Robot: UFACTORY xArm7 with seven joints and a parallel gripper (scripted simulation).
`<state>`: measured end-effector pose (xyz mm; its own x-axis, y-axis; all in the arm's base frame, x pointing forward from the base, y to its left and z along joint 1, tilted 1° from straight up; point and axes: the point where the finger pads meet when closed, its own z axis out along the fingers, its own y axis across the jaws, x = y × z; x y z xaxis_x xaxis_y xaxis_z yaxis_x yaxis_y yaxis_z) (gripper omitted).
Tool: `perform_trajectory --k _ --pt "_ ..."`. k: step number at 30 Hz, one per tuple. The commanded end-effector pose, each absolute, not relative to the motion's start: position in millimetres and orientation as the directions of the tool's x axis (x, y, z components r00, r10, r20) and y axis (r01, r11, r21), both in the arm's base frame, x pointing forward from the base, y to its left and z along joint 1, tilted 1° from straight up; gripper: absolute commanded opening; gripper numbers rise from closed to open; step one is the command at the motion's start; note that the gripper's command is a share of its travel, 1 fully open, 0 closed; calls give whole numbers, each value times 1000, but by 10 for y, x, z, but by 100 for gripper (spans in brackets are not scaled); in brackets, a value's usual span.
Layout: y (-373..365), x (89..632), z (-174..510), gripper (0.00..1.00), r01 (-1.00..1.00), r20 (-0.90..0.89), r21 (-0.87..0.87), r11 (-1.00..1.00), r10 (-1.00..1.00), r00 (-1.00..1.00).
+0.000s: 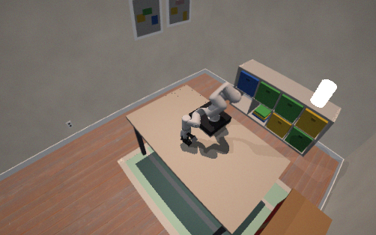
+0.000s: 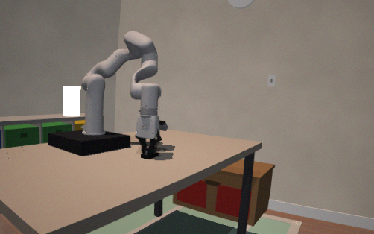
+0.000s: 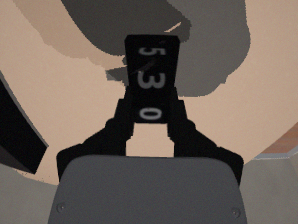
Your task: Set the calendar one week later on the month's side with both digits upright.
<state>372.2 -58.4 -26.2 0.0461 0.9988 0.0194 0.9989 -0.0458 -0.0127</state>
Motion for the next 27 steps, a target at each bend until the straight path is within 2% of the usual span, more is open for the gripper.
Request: perform_trajectory --k 1,9,10,15,16,18,19,23,24,27 --pt "-588 3734 -253 29 999 19 -10 -46 999 47" --pt "-588 3734 -253 29 999 19 -10 -46 999 47" --pt "-588 3734 -253 33 999 19 -10 -46 999 47" --pt "-588 3734 -253 37 999 19 -10 -46 999 47" --pt "-588 3734 -253 41 999 19 -10 -46 999 47" --pt "-588 3734 -253 41 999 19 -10 -46 999 47" --pt "-588 3734 -253 45 999 19 -10 -46 999 47" --pt "-588 3734 -253 45 999 19 -10 -46 999 47" --pt "-588 3734 -253 49 999 19 -10 -46 999 47" --pt "-588 3734 -253 49 999 19 -10 -46 999 47"
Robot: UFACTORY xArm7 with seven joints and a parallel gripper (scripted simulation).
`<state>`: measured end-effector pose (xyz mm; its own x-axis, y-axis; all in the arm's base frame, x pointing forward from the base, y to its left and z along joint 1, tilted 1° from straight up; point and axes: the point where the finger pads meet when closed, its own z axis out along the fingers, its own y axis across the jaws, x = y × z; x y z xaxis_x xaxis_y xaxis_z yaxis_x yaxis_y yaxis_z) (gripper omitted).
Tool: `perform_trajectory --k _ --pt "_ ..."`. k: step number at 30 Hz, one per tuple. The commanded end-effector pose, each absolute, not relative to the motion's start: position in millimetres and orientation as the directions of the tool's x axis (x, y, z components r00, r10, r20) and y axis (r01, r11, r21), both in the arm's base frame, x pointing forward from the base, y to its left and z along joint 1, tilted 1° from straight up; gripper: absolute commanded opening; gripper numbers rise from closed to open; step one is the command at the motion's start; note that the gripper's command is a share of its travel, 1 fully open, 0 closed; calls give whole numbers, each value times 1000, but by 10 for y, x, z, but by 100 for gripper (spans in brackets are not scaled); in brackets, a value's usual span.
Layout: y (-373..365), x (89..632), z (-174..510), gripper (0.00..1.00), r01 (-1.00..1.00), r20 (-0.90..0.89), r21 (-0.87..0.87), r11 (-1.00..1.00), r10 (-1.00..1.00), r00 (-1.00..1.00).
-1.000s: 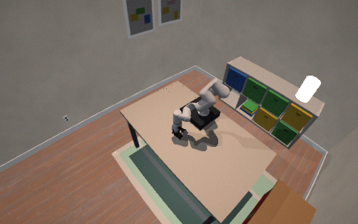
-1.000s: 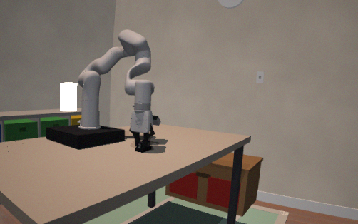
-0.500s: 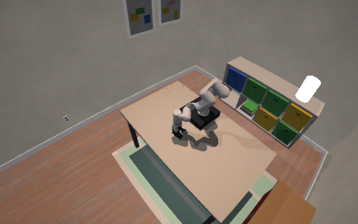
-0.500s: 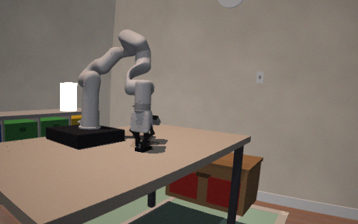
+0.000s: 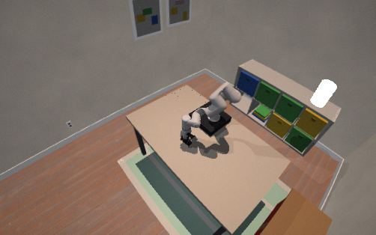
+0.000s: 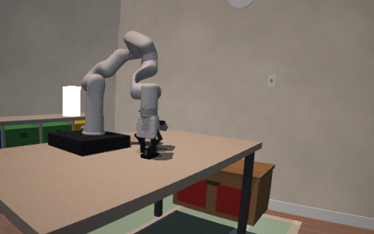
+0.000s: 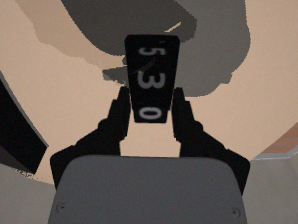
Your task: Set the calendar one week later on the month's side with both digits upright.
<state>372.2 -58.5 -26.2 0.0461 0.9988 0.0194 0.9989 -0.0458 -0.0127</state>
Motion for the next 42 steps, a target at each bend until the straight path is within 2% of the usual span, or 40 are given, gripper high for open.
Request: perform_trajectory --k 1,12,26,42 --pt "-588 3734 -253 49 999 19 -10 -46 999 47" --pt "-589 3734 -217 49 999 19 -10 -46 999 47" --pt "-602 3740 430 49 999 19 -10 -46 999 47" --pt "-606 3742 646 49 999 19 -10 -46 999 47"
